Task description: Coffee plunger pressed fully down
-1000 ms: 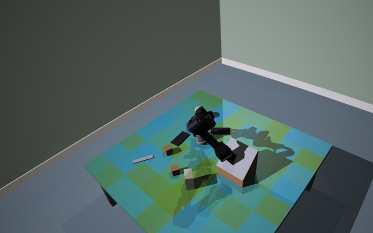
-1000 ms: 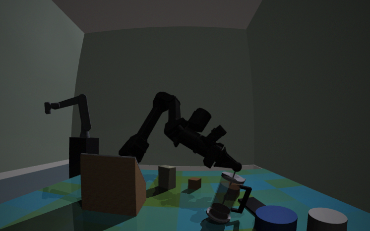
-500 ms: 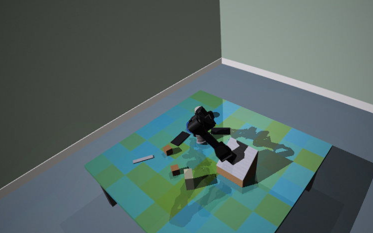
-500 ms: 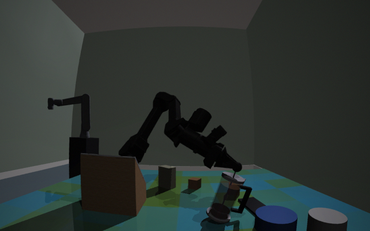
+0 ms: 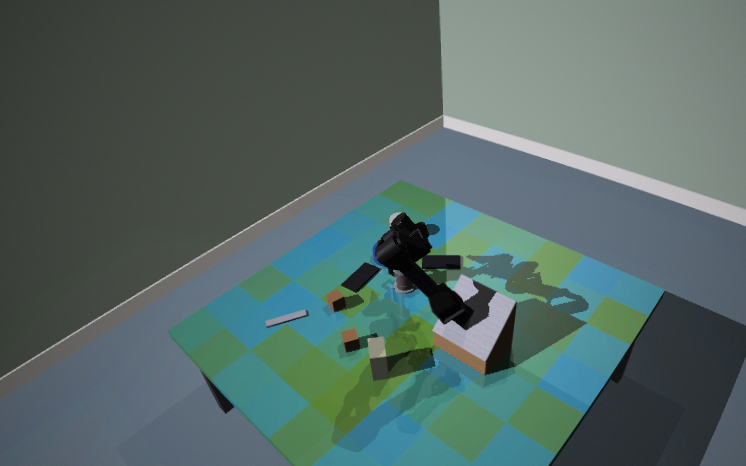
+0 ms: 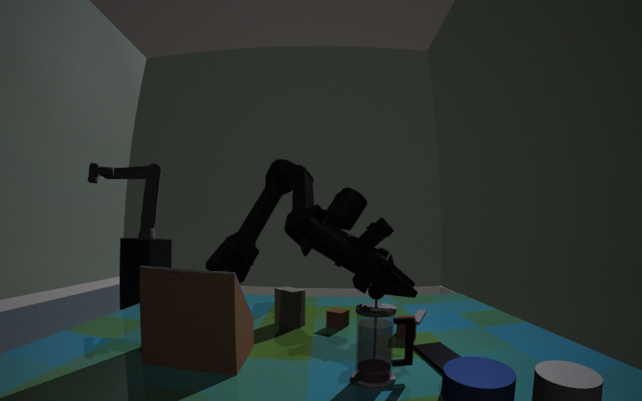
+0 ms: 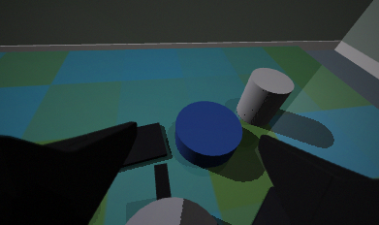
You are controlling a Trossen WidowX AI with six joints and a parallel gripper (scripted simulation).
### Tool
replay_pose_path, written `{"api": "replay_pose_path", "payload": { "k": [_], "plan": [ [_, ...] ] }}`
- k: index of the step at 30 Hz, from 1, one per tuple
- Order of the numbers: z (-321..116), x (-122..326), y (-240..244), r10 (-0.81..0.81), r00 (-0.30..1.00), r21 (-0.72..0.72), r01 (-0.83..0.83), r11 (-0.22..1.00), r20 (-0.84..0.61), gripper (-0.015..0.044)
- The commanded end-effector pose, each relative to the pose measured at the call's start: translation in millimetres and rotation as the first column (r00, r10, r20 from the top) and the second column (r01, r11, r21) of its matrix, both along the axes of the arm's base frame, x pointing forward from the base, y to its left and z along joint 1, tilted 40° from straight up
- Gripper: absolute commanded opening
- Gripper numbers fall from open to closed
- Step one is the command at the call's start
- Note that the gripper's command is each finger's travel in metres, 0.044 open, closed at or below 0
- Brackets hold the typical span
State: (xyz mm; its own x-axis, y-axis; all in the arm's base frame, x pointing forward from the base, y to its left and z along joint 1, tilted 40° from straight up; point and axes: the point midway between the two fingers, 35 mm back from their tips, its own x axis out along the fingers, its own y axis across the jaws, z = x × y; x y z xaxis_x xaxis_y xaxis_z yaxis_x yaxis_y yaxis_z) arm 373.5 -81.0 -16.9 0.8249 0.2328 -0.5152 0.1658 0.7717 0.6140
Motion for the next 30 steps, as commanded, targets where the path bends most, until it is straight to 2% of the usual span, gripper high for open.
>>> {"api": "replay_pose_path", "payload": {
  "k": [1,8,16,30],
  "plan": [
    [2,1,-4,-0.014,1.000,-0.006,0.014,1.000,0.005,0.0440],
    [22,-6,-17,-0.024,1.000,0.000,0.024,1.000,0.011,0.0440],
    [73,-53,-38,0.007,1.000,0.009,-0.007,1.000,-0.016,0.0440],
    [73,-54,-38,0.007,1.000,0.010,-0.007,1.000,-0.016,0.0440]
  ]
}}
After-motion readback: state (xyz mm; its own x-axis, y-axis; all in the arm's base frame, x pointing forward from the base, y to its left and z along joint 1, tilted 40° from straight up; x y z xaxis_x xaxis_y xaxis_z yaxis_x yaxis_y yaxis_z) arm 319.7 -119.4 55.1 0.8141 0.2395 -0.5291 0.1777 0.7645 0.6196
